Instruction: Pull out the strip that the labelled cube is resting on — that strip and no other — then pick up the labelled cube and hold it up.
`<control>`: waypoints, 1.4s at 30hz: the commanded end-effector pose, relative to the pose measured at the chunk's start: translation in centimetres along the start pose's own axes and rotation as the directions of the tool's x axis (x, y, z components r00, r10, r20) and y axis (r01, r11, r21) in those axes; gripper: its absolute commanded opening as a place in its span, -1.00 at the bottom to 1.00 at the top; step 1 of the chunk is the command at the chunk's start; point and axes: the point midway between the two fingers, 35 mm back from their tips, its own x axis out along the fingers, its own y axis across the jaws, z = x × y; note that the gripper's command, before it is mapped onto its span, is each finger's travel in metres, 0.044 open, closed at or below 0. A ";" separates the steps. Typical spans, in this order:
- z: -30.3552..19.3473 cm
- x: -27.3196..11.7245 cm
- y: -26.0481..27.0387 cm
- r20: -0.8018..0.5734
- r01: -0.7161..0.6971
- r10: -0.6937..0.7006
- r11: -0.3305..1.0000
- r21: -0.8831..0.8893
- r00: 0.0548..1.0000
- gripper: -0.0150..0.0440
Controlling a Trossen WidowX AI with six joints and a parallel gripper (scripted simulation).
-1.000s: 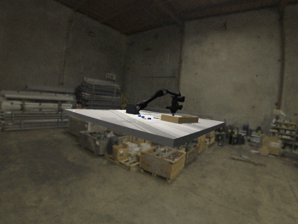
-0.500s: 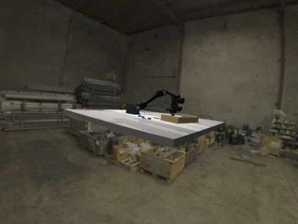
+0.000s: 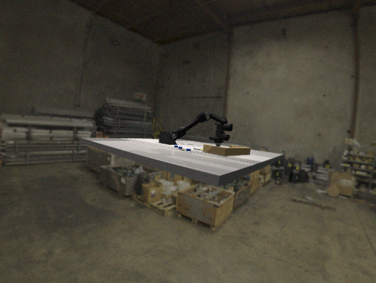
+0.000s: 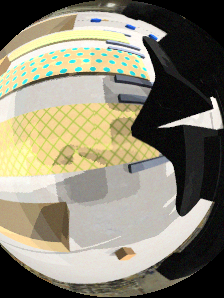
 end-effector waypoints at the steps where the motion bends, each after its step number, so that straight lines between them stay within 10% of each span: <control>1: 0.0 0.1 0.0 0.001 0.001 -0.001 1.000 0.002 1.000 -0.49; 42: -1.9 0.4 -0.1 0.000 0.001 -0.001 1.000 0.003 1.000 -0.49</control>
